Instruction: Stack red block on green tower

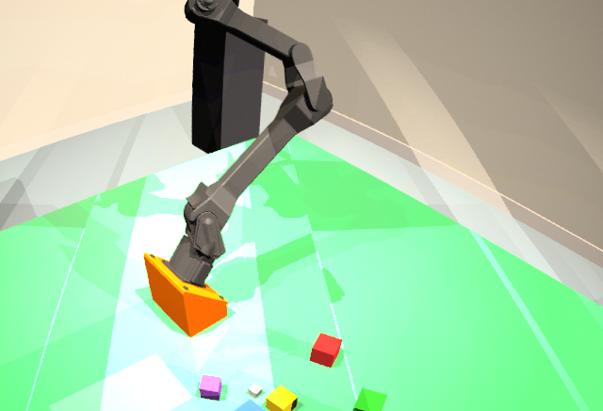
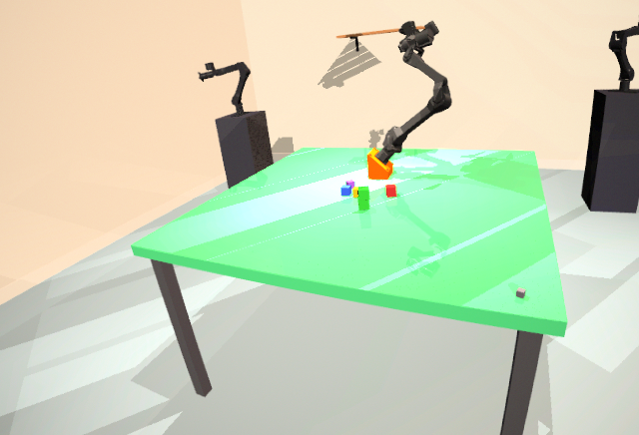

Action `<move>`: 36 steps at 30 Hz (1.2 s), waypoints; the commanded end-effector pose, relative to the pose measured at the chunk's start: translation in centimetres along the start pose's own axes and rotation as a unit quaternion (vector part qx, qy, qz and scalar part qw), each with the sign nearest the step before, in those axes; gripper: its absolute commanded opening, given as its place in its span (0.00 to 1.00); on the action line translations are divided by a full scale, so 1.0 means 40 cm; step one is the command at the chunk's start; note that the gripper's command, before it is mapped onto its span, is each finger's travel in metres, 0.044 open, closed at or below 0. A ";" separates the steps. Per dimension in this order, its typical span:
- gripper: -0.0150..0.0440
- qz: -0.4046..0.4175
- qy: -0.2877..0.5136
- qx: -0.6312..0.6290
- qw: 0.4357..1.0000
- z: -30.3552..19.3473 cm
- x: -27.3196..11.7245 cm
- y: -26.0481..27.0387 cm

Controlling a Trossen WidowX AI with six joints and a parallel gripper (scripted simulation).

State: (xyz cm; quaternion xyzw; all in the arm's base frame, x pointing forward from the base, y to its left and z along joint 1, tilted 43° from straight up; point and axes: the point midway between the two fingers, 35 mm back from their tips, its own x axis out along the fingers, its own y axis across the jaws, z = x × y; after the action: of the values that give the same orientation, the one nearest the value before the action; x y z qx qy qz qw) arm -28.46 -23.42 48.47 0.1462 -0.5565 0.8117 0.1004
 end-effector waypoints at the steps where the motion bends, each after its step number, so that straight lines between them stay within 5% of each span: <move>1: 0.98 0.001 -0.002 0.000 1.000 0.002 -0.001 0.001; 8: 1.00 0.057 -0.108 -0.005 0.992 0.133 -0.085 0.073; 18: 1.00 0.193 -0.328 -0.024 0.924 0.356 -0.359 0.228; 27: 1.00 0.327 -0.500 -0.051 0.800 0.446 -0.705 0.335; 36: 1.00 0.457 -0.620 -0.099 0.630 0.388 -1.072 0.388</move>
State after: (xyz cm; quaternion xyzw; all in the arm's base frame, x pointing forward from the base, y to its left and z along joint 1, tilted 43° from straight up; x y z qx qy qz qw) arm 4.35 -44.64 28.12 0.3407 -0.5681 0.4752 -0.5791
